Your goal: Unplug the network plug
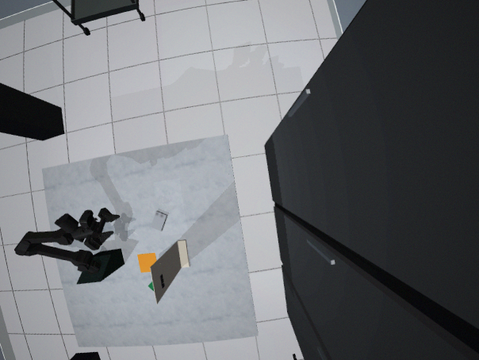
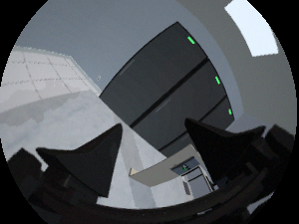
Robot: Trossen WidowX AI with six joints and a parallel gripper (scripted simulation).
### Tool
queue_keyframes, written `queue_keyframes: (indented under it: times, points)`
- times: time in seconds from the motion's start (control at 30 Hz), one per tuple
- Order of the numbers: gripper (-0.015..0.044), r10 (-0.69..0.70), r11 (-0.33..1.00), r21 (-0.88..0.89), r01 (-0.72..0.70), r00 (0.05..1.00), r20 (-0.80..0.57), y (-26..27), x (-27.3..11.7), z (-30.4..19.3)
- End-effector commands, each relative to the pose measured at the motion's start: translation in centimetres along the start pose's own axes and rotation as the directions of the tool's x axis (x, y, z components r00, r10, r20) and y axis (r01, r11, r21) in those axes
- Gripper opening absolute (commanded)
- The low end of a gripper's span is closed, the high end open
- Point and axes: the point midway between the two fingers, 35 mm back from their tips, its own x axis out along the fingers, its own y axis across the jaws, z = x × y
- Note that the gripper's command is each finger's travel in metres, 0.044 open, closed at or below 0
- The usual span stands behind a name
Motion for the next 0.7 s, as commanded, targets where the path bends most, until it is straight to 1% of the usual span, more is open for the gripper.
queue_keyframes:
  times: [0.0, 0.27, 0.3, 0.67]
  points:
    - [0.0374, -0.001, 1.0, -0.003, 0.001, 1.0, -0.001, 0.0, 0.1, -0.1]
    - [0.0164, -0.048, 0.99, -0.133, 0.041, 0.998, -0.051, -2.2, 2.0, -4.9]
    - [0.0156, -0.054, 0.988, -0.15, 0.045, 0.997, -0.058, -2.5, 2.1, -5.5]
    - [0.0156, -0.124, 0.952, -0.298, 0.07, 0.978, -0.167, -6.1, 2.1, -13.7]
